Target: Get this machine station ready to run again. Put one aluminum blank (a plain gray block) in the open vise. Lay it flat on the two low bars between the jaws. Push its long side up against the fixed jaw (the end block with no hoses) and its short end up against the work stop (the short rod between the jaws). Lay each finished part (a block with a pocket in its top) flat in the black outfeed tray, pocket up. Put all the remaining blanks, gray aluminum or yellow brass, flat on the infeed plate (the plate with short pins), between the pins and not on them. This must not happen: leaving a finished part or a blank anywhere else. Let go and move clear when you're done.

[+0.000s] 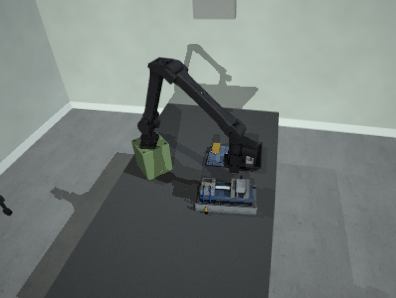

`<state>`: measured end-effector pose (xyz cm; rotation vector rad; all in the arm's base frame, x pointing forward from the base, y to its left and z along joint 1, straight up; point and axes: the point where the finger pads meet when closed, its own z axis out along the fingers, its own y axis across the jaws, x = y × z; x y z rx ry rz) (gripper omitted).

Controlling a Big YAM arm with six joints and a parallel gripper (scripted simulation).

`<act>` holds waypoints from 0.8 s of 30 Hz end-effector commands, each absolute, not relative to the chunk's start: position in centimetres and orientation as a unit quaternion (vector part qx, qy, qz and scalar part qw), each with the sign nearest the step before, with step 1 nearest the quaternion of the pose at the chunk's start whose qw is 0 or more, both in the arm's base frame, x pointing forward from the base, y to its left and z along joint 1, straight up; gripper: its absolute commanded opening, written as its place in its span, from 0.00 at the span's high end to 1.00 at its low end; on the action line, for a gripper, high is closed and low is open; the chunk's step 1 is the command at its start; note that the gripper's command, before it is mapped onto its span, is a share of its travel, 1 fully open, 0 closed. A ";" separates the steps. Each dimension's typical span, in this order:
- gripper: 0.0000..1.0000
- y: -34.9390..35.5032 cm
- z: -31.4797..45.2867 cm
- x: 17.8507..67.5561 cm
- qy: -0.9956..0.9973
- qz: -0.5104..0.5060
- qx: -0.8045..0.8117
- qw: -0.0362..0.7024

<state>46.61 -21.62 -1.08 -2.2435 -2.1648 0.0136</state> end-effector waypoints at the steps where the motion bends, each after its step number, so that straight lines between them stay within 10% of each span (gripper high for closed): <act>1: 1.00 -23.0 2.5 48.9 -0.697 -0.012 -0.717 -0.026; 24: 1.00 -23.7 2.4 49.3 -0.759 -0.009 -0.650 -0.028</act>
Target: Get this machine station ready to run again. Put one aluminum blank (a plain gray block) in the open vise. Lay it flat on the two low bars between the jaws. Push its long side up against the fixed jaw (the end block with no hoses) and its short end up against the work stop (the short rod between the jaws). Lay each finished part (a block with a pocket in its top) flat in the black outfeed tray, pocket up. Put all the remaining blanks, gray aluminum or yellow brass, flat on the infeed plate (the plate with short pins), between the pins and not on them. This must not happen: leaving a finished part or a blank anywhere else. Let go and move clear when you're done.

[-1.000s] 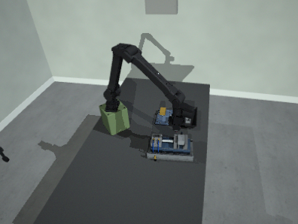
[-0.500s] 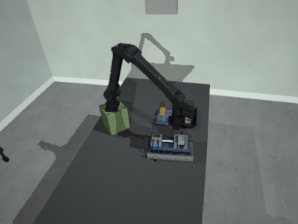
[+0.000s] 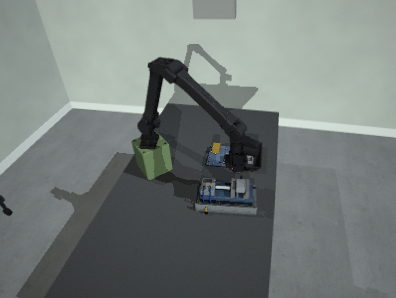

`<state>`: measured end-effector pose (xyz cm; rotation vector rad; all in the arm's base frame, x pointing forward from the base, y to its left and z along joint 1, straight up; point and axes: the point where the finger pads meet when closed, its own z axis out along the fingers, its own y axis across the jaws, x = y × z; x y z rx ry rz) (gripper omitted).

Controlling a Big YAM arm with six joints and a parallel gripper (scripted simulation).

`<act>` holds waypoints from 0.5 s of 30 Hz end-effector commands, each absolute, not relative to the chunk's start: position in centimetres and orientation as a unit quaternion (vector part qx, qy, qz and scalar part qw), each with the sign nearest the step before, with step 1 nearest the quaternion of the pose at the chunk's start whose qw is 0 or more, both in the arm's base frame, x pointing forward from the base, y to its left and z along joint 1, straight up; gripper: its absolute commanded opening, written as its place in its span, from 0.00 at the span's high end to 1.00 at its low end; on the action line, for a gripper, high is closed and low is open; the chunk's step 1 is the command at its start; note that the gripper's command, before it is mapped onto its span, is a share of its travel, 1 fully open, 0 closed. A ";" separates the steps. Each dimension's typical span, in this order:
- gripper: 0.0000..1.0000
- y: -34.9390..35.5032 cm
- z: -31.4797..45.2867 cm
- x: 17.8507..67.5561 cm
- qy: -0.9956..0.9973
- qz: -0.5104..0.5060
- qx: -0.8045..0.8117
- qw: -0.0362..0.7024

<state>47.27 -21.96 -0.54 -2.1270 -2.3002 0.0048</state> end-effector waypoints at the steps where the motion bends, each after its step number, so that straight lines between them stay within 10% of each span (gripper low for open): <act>1: 1.00 -23.8 2.1 49.3 -0.777 -0.008 -0.629 -0.025; 15: 1.00 -26.6 0.6 50.8 -0.952 0.002 -0.306 -0.013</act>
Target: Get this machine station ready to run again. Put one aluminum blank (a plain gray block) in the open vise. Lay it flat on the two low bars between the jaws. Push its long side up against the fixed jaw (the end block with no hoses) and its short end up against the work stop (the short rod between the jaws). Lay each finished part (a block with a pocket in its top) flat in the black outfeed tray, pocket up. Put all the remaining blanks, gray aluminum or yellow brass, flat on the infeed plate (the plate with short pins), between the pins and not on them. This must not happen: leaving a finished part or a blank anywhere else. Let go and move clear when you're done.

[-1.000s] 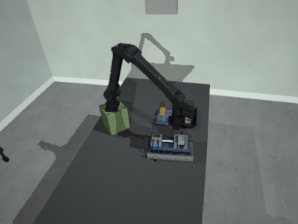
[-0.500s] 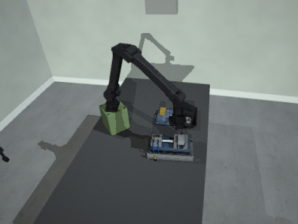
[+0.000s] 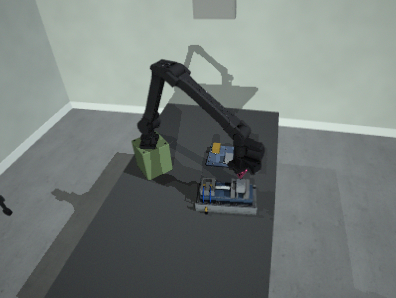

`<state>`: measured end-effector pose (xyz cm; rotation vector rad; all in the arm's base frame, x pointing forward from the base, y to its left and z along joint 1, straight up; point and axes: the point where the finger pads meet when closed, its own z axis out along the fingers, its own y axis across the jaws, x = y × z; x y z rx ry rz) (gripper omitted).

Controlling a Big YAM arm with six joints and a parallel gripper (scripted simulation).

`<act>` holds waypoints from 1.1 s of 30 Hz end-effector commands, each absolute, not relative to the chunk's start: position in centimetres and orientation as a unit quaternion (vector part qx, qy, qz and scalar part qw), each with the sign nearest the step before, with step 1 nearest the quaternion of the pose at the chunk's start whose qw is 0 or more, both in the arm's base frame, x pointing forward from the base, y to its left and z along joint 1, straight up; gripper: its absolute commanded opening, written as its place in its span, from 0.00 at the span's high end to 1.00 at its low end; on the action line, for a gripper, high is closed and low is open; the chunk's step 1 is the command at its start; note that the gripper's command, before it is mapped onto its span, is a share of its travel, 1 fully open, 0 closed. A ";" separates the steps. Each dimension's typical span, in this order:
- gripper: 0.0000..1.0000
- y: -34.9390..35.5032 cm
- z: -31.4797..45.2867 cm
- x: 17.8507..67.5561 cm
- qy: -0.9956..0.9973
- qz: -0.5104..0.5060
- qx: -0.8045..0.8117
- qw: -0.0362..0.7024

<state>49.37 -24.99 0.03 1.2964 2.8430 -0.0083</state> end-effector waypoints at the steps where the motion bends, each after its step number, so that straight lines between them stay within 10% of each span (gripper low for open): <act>1: 1.00 -26.6 0.6 50.8 0.952 -0.002 0.306 0.013; 13: 1.00 -27.3 0.7 51.2 1.000 -0.003 0.025 0.011; 33: 1.00 -27.0 1.1 51.5 1.000 -0.006 0.021 0.017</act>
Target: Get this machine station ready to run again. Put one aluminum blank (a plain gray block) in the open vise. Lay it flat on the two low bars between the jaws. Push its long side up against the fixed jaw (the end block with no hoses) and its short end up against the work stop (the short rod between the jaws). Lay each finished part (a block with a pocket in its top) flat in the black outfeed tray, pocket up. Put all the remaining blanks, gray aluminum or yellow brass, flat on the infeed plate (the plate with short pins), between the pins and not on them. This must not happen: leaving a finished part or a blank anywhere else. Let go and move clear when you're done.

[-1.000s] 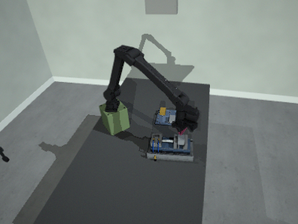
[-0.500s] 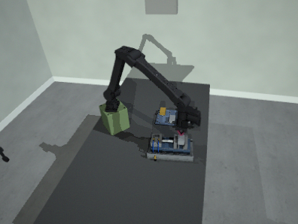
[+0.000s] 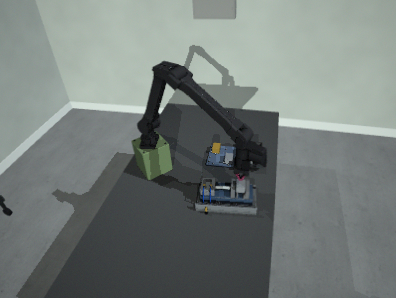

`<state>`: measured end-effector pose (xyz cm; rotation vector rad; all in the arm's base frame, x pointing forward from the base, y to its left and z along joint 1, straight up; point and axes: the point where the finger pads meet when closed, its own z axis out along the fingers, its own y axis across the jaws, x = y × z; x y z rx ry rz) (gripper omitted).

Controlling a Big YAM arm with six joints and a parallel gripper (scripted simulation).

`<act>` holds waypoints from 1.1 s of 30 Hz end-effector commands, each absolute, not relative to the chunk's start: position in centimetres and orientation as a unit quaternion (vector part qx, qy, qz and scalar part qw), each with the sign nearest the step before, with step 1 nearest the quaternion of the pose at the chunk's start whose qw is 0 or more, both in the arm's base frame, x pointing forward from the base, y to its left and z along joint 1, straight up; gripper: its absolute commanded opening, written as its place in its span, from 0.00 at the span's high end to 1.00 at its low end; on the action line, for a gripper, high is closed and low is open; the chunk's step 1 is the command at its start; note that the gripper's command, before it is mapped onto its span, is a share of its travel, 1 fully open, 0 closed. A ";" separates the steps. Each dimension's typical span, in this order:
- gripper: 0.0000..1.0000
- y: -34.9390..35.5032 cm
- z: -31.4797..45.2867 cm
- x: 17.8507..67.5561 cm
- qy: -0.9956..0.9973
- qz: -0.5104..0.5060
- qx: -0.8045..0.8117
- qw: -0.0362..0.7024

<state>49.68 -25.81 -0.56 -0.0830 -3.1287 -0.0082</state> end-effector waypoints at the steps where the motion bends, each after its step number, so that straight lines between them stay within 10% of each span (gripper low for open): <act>1: 1.00 -27.0 1.1 51.5 -1.000 0.006 -0.021 -0.017; 33: 1.00 -26.5 -1.4 50.6 -1.000 0.000 -0.014 -0.004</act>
